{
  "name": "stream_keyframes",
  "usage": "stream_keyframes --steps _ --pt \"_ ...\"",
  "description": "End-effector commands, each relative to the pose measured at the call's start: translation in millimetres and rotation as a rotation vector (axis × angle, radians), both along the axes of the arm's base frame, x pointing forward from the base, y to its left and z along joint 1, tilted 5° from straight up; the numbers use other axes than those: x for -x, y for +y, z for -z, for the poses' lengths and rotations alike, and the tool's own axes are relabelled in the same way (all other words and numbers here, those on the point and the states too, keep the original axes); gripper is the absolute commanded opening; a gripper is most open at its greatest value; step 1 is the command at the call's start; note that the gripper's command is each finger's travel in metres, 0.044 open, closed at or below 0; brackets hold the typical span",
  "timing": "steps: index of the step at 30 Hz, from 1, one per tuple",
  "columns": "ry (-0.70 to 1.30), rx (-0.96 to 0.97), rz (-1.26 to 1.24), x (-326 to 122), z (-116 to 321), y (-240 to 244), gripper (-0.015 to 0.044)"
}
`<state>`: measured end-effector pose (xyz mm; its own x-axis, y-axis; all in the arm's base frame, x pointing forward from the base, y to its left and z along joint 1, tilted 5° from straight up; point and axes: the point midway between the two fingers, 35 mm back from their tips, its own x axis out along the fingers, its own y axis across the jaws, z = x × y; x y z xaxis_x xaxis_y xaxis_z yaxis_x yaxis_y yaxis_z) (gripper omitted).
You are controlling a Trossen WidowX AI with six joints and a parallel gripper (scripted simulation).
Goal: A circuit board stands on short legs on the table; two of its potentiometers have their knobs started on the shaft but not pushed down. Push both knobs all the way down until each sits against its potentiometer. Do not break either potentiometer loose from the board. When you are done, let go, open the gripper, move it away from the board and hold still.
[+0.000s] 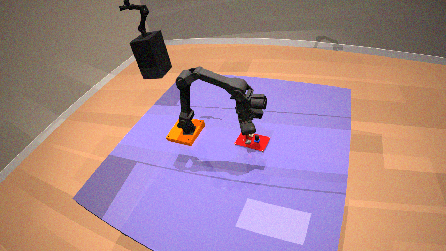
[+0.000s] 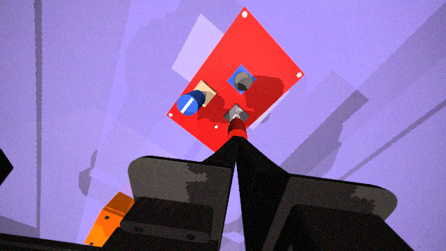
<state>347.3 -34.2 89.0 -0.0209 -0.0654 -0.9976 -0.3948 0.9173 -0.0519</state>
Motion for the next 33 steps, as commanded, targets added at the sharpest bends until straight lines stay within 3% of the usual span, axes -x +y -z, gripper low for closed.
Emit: stream_keyframes --steps 1,33 --pt "0.002 0.004 -0.006 0.7 2.8 -0.7 0.0000" --pt "0.002 0.004 -0.006 0.9 8.8 -1.1 0.0000"
